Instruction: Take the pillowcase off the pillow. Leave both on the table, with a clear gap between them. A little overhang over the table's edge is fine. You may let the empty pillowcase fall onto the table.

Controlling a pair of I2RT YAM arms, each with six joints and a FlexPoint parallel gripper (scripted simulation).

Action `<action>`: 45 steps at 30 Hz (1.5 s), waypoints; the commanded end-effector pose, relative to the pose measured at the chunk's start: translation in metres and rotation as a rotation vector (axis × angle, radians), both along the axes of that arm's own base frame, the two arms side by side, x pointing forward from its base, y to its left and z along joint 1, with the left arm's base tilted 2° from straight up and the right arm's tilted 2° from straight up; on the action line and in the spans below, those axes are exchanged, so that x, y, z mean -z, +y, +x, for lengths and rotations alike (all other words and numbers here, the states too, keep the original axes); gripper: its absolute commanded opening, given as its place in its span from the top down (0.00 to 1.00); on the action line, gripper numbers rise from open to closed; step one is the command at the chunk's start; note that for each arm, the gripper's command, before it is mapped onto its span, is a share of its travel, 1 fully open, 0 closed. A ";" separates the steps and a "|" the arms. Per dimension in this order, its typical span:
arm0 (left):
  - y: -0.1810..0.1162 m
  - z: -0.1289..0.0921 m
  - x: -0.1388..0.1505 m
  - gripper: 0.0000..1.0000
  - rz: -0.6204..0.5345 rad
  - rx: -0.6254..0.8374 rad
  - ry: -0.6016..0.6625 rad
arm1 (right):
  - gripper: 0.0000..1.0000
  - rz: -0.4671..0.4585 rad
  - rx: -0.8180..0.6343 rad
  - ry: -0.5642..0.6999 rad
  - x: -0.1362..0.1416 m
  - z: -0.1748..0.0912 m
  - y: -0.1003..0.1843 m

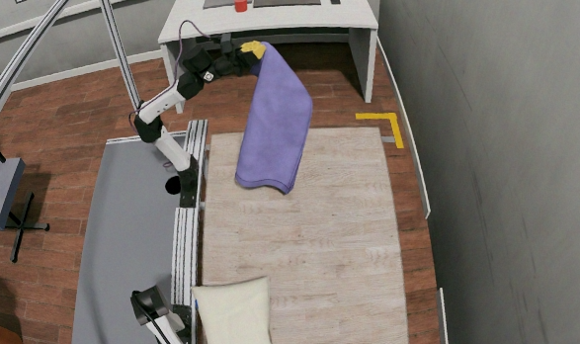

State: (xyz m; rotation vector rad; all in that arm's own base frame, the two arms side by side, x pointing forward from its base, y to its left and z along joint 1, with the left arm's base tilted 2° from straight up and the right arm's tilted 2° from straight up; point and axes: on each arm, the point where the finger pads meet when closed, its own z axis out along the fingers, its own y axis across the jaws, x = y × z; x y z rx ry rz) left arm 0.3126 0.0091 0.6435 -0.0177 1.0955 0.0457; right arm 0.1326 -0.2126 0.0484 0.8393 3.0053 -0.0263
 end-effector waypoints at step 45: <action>-0.003 -0.012 -0.011 1.00 -0.005 0.017 -0.047 | 0.40 0.023 0.015 0.009 0.005 -0.004 0.004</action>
